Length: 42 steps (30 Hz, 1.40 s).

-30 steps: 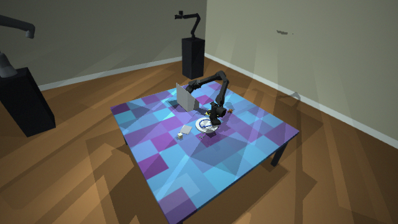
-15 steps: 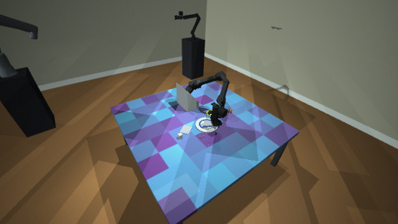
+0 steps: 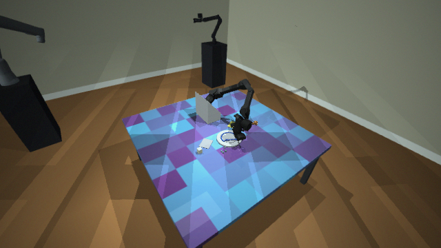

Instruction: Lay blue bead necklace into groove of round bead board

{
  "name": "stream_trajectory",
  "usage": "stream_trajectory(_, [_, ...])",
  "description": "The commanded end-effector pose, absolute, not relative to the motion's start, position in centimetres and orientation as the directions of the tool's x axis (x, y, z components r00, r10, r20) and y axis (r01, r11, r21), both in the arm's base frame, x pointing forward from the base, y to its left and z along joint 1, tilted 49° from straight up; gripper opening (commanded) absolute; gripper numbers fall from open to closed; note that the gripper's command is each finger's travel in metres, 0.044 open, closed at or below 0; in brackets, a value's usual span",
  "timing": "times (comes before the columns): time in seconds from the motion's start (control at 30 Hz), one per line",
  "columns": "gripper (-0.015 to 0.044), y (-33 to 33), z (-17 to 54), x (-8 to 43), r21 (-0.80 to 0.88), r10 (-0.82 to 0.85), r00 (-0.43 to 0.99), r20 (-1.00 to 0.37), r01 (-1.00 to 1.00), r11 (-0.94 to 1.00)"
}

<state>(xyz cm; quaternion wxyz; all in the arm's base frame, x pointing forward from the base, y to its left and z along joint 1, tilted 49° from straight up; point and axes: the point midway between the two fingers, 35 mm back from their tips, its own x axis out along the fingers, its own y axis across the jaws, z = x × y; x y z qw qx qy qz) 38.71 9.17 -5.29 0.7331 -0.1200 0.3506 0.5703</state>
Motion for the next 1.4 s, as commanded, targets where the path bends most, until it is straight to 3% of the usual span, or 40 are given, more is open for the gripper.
stream_trajectory(0.0, [0.0315,9.2,-5.3,38.7,0.224,0.752,0.103,-0.651,-0.921,0.320])
stream_trajectory(0.17, [0.0440,9.0,-5.2,38.6,0.230,0.752,0.101,-0.651,-0.918,0.322])
stream_trajectory(0.83, [0.0440,8.8,-5.0,38.6,0.231,0.754,0.099,-0.649,-0.919,0.320])
stream_trajectory(1.03, [0.0282,6.0,-3.7,37.8,0.358,0.753,0.099,-0.651,-0.834,0.419])
stream_trajectory(1.23, [0.0125,5.8,-3.6,37.7,0.363,0.753,0.099,-0.651,-0.830,0.423])
stream_trajectory(1.37, [0.0120,6.7,-4.4,37.8,0.363,0.753,0.099,-0.650,-0.830,0.423])
